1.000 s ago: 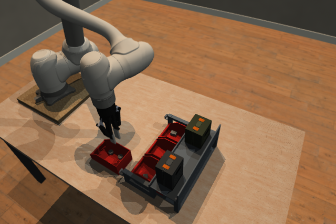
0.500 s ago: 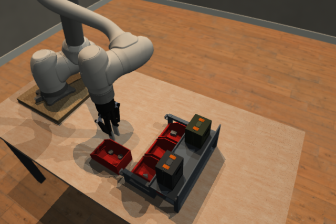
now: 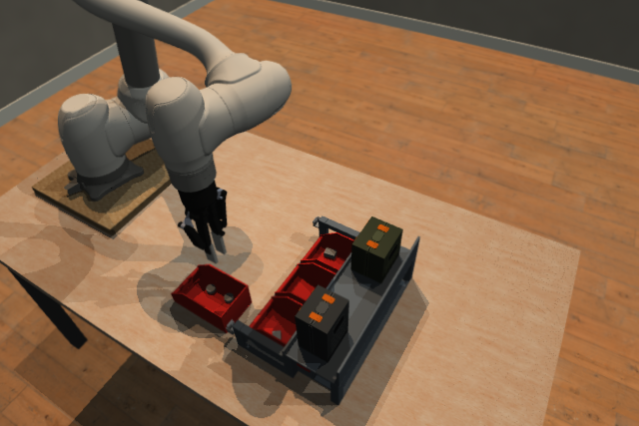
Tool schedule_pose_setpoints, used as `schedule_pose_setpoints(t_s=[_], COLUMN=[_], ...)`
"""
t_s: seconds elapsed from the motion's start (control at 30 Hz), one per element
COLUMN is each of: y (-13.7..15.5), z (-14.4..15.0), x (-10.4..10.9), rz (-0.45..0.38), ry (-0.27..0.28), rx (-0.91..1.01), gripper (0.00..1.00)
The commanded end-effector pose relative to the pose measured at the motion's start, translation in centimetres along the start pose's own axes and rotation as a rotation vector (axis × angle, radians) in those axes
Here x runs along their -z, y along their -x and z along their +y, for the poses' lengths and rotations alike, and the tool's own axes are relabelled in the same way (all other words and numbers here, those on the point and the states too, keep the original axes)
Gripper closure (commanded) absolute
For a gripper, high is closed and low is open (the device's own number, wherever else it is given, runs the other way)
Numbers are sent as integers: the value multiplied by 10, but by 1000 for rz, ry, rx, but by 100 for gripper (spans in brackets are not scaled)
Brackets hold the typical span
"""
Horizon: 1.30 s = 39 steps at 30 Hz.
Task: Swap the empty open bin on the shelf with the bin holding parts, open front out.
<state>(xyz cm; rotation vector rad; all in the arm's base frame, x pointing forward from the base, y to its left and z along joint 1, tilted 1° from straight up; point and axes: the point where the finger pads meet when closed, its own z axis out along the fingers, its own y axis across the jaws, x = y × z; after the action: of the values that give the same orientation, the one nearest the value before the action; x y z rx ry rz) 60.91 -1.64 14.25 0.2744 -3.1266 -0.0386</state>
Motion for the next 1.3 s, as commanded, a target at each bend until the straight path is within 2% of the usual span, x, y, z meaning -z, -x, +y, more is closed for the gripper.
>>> schedule_pose_setpoints(t_s=[0.0,0.7,0.73,1.27], y=[0,0,0,0], z=[0,0,0,0], x=[1,6,6,6], rz=[0,0,0,0], ry=[0,0,0,0], rx=[0,0,0,0], gripper=[76,76,90,90])
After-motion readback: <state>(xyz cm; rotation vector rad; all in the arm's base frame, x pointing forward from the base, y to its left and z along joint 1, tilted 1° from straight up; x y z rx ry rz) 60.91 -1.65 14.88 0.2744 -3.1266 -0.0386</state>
